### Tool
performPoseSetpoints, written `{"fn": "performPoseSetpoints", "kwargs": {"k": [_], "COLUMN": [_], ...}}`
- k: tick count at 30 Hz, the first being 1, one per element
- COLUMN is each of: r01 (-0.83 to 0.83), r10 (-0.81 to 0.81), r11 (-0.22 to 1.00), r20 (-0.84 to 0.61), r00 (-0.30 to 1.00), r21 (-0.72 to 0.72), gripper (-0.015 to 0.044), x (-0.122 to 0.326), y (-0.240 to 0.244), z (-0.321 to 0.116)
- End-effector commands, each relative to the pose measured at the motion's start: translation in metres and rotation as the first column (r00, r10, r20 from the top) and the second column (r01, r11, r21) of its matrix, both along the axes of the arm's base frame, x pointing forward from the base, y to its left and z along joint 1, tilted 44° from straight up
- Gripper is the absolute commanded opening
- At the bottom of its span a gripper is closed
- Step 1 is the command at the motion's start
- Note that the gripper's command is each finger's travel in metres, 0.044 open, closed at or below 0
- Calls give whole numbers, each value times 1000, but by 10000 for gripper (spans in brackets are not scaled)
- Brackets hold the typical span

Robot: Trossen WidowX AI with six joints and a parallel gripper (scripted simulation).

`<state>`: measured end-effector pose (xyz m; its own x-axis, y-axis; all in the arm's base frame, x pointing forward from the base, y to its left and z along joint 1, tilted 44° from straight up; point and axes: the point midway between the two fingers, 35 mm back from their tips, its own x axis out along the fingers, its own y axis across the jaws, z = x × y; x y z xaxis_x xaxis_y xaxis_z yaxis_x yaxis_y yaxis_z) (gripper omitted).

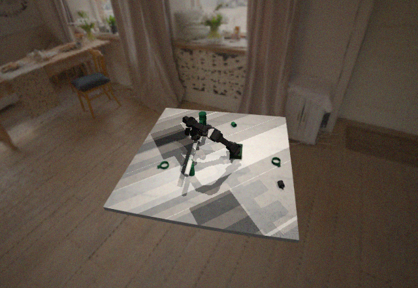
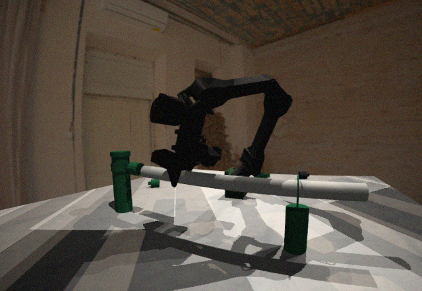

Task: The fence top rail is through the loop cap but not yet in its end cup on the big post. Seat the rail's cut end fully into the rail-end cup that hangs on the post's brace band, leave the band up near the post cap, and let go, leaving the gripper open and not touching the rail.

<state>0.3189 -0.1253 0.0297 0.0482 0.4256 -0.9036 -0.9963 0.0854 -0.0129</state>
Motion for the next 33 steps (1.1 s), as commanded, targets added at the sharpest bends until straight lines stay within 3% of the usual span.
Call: {"fn": "performPoseSetpoints", "kwargs": {"k": [1, 33], "r01": [5, -1], "r10": [-5, 1], "r11": [1000, 1000], "r20": [5, 2], "r00": [1000, 1000], "r21": [-11, 1], "gripper": [0, 0], "x": [0, -1], "y": [-8, -22], "z": [1, -14]}}
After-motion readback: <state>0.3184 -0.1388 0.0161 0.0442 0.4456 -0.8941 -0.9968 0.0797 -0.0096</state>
